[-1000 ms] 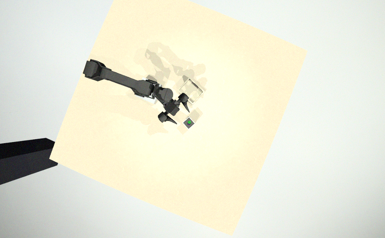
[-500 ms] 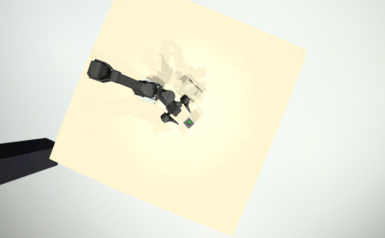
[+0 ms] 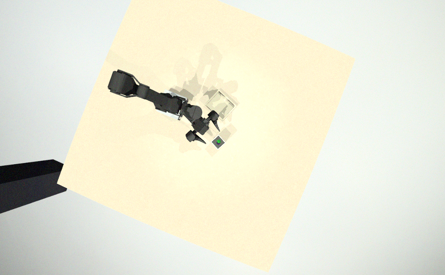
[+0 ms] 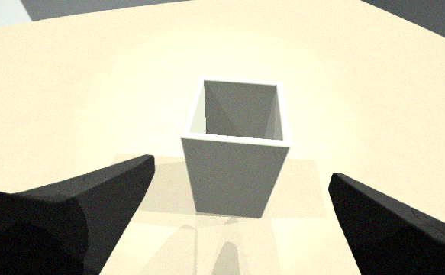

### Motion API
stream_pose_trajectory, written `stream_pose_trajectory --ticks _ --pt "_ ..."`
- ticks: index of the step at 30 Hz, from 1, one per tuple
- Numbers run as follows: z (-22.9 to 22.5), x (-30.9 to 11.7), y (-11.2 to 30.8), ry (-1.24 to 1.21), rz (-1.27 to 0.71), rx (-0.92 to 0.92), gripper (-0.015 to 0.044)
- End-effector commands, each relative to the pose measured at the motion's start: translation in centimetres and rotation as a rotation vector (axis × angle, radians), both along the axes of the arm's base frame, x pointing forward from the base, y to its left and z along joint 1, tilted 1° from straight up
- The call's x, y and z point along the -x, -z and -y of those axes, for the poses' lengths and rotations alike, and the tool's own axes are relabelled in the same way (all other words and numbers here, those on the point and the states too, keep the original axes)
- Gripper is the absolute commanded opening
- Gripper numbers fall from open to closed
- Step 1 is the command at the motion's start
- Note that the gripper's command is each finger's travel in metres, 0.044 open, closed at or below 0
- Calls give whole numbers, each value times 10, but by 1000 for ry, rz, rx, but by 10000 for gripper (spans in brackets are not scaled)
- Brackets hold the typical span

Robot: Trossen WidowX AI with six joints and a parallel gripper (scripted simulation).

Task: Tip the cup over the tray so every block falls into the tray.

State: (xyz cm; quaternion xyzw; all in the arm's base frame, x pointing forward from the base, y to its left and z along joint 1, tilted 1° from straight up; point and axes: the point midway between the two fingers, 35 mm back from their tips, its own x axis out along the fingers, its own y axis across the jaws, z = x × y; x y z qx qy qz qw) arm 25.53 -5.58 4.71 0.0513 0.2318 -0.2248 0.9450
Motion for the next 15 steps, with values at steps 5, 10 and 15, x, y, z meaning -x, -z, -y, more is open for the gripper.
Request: stream_pose_trajectory --ticks 5,10,15 --pt "5 -9 6 -4 -6 2 440" --pt "8 -14 11 -4 -5 3 440" --pt "11 -19 15 -4 -5 3 440"
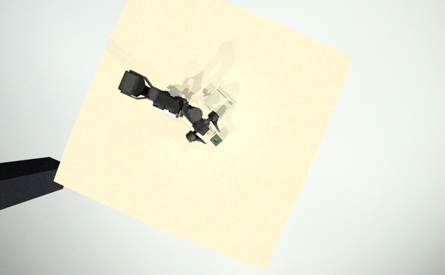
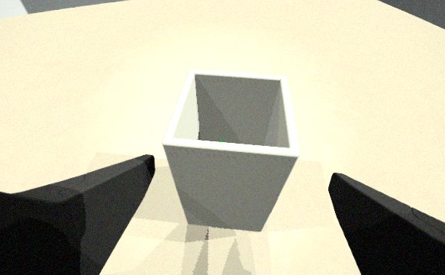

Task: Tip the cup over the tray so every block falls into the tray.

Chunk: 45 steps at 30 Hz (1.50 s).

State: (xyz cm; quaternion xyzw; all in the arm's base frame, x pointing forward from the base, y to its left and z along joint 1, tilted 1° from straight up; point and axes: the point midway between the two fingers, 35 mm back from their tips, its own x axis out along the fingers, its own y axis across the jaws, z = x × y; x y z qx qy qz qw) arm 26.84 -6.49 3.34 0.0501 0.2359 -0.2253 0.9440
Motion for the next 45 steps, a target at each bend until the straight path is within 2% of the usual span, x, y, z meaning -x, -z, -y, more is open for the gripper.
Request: stream_pose_trajectory --ticks 1,32,36,45 --pt "3 -7 2 -4 4 3 440" --pt "19 -40 22 -4 6 4 440" --pt "20 -42 22 -4 6 4 347" --pt "20 -42 22 -4 6 4 334"
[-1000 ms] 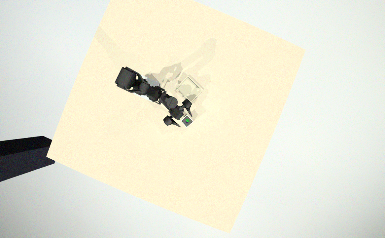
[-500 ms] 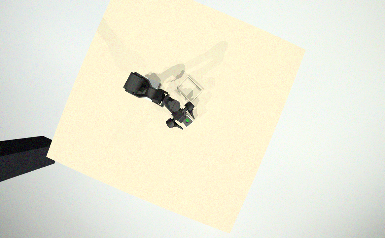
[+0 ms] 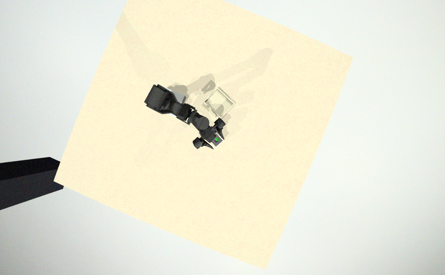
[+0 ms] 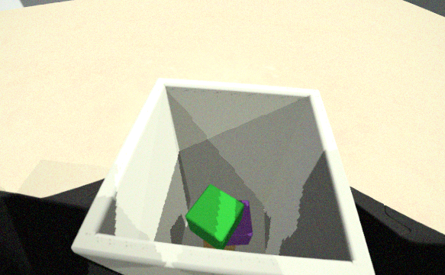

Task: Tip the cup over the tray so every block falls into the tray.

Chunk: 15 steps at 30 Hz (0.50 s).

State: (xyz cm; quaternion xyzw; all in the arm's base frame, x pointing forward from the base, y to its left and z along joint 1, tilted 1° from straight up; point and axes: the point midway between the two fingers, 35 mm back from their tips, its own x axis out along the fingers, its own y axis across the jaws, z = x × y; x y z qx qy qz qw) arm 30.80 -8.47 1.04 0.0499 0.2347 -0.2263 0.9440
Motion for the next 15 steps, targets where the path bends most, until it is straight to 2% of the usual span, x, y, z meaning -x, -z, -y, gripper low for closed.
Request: stream_pose_trajectory --ticks 1,15 --pt "0 -2 -1 -6 4 3 327" --pt "0 -2 -1 -6 4 3 234"
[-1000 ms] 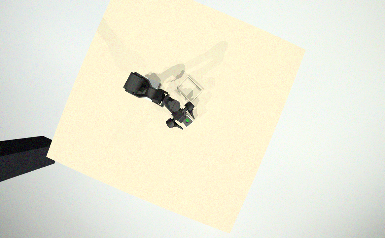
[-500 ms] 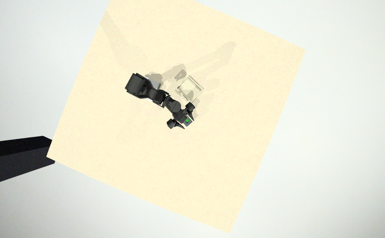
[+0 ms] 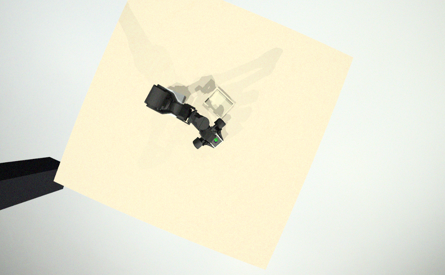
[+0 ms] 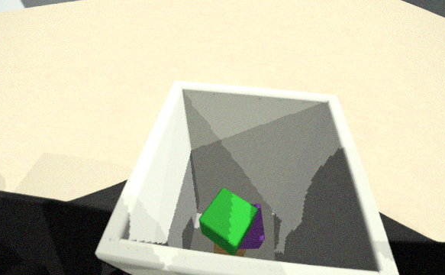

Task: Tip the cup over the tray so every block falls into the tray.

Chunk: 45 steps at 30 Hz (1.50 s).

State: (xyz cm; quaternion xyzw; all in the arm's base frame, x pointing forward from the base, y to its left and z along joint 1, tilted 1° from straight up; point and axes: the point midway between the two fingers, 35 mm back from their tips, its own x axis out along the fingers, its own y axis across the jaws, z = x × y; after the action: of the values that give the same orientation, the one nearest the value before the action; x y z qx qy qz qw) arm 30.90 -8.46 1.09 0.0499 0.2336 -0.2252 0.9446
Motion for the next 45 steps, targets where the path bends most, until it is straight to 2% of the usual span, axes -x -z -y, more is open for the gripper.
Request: stream_pose_trajectory --ticks 1,9,45 --pt "0 -1 -1 -4 2 3 207" --pt "0 0 -12 -4 2 3 0" --pt "-1 -1 -55 -4 3 3 0"
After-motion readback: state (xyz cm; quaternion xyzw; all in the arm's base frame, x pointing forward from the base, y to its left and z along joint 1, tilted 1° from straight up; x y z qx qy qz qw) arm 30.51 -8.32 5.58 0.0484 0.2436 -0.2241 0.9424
